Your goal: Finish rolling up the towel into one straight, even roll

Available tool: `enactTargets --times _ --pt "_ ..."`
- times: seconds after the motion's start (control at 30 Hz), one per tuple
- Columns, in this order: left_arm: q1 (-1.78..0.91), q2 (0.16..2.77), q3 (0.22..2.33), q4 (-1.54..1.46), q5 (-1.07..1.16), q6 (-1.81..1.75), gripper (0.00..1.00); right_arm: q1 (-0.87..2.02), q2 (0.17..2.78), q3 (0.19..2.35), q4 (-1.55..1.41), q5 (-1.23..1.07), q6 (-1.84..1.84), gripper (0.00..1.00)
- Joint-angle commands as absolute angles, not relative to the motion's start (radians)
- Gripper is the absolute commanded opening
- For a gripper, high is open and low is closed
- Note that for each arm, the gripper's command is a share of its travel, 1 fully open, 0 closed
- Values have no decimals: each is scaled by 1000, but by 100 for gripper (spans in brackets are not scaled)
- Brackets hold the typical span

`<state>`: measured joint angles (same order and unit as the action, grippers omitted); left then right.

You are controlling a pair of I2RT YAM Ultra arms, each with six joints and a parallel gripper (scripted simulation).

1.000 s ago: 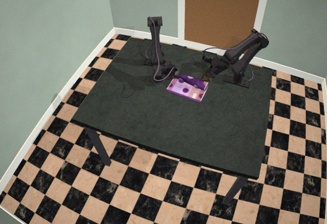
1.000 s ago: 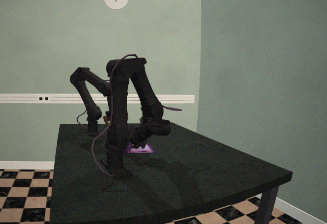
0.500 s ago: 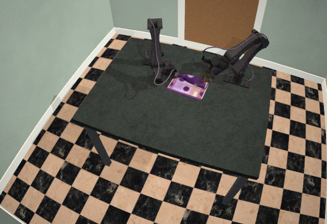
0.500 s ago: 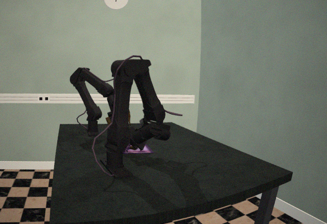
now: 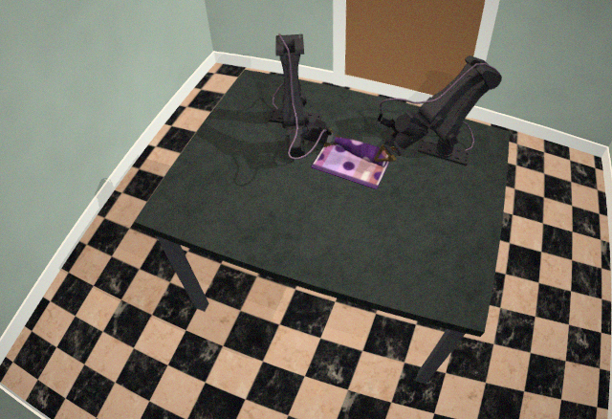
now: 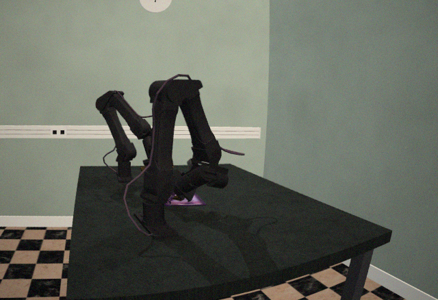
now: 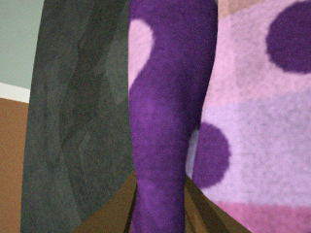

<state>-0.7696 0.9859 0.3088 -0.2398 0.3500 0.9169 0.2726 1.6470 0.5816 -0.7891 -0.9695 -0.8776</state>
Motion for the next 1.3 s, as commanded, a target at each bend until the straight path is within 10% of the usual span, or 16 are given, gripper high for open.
enactTargets --times 0.0,0.27,0.73,1.27 --pt "-781 1029 266 -119 353 910 98 268 1668 591 -773 -945 -886 23" --pt "-801 1091 276 -55 341 891 98 268 1668 591 -773 -945 -886 23" --pt "-806 1114 275 -29 337 887 38 268 1668 591 -773 -945 -886 23" --pt "-806 1115 275 -28 337 887 26 268 1668 591 -773 -945 -886 23"
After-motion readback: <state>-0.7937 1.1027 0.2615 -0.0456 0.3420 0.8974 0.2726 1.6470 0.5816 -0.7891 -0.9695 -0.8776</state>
